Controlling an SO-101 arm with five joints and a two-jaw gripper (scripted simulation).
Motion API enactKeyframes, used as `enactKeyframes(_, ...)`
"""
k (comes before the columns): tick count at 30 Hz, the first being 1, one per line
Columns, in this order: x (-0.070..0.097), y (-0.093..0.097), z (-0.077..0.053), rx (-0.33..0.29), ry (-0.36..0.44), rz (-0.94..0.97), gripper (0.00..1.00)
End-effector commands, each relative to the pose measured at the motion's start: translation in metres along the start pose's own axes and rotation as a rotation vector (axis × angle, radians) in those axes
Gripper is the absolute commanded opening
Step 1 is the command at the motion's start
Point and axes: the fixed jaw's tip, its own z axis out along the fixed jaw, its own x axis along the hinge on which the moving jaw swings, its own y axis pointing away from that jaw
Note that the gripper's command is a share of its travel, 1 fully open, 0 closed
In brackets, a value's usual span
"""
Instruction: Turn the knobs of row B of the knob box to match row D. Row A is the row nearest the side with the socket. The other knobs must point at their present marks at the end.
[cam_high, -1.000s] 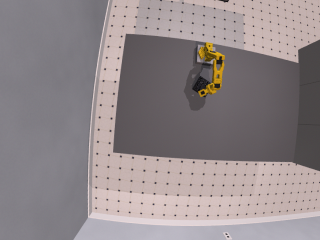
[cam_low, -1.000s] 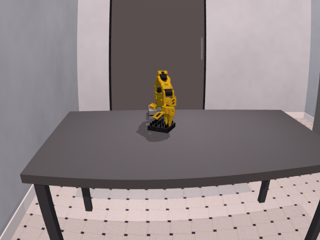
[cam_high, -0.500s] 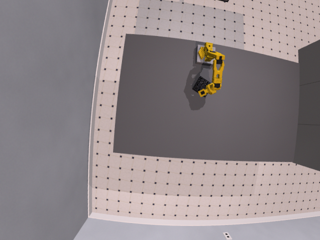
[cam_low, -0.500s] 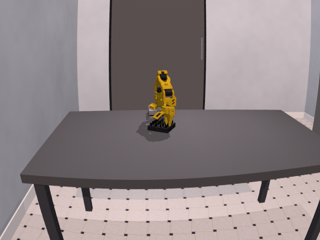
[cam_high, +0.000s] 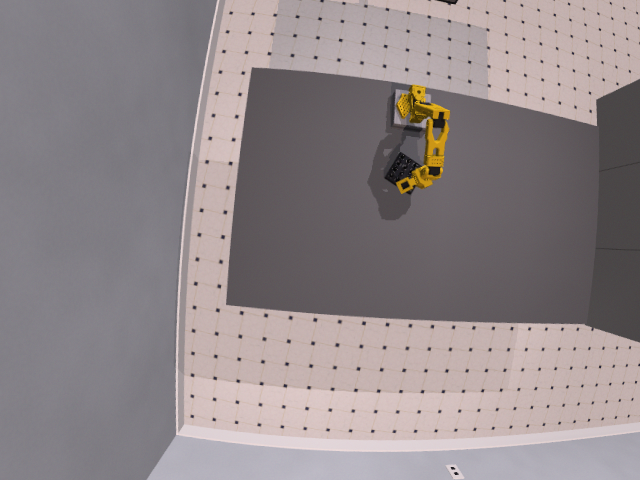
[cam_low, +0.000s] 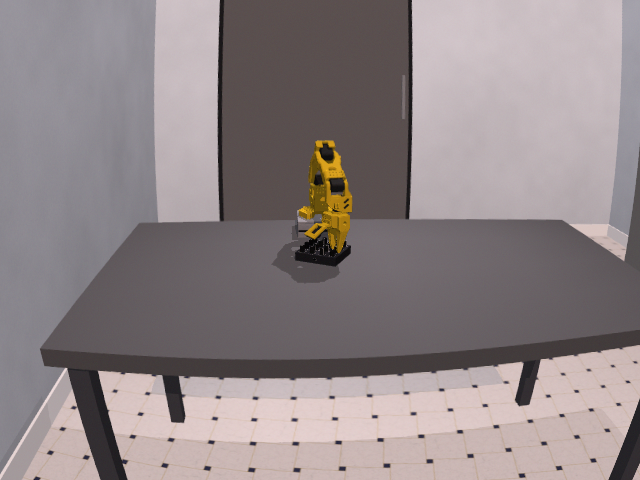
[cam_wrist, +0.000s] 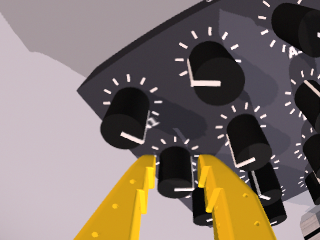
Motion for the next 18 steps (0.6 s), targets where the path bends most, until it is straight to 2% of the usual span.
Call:
enactKeyframes(1, 0.0033, -0.0034, 0.0036, 0.017, 0.010, -0.005, 0.08)
enactKeyframes(18, 0.0033, -0.0034, 0.0036, 0.017, 0.010, -0.005, 0.01)
